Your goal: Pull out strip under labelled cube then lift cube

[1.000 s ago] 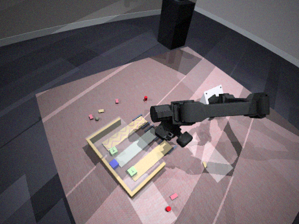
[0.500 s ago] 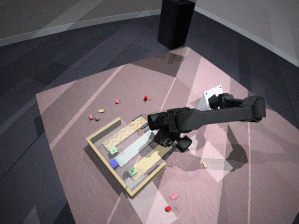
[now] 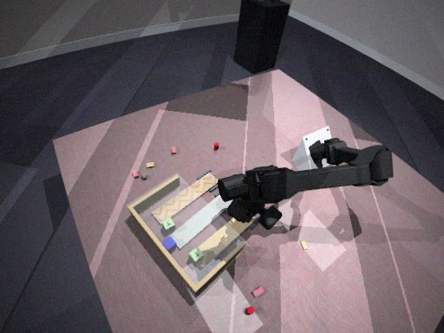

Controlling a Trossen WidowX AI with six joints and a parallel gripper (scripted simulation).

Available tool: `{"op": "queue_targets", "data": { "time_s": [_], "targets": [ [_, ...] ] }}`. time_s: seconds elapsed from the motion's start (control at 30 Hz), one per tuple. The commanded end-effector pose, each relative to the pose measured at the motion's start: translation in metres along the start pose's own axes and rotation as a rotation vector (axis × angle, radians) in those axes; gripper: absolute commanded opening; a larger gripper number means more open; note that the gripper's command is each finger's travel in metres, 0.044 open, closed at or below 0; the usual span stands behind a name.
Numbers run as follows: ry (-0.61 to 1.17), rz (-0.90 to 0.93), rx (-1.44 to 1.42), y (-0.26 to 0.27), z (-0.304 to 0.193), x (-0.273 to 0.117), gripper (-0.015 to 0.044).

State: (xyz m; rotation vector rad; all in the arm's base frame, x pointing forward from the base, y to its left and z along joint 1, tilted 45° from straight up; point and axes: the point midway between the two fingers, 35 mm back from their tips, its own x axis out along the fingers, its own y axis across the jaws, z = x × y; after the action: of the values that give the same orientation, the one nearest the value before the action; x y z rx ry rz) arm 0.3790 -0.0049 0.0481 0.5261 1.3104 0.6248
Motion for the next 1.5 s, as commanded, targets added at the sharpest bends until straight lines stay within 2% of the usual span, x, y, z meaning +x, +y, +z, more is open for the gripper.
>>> {"op": "queue_targets", "data": {
  "time_s": [0.0,0.6,1.47],
  "targets": [
    [0.004,0.005,0.011,-0.001,-0.002,0.008,0.0000],
    [0.003,0.008,0.011,0.001,-0.002,0.036,0.0000],
    [0.003,0.008,0.011,0.001,-0.002,0.037,0.0000]
  ]
}}
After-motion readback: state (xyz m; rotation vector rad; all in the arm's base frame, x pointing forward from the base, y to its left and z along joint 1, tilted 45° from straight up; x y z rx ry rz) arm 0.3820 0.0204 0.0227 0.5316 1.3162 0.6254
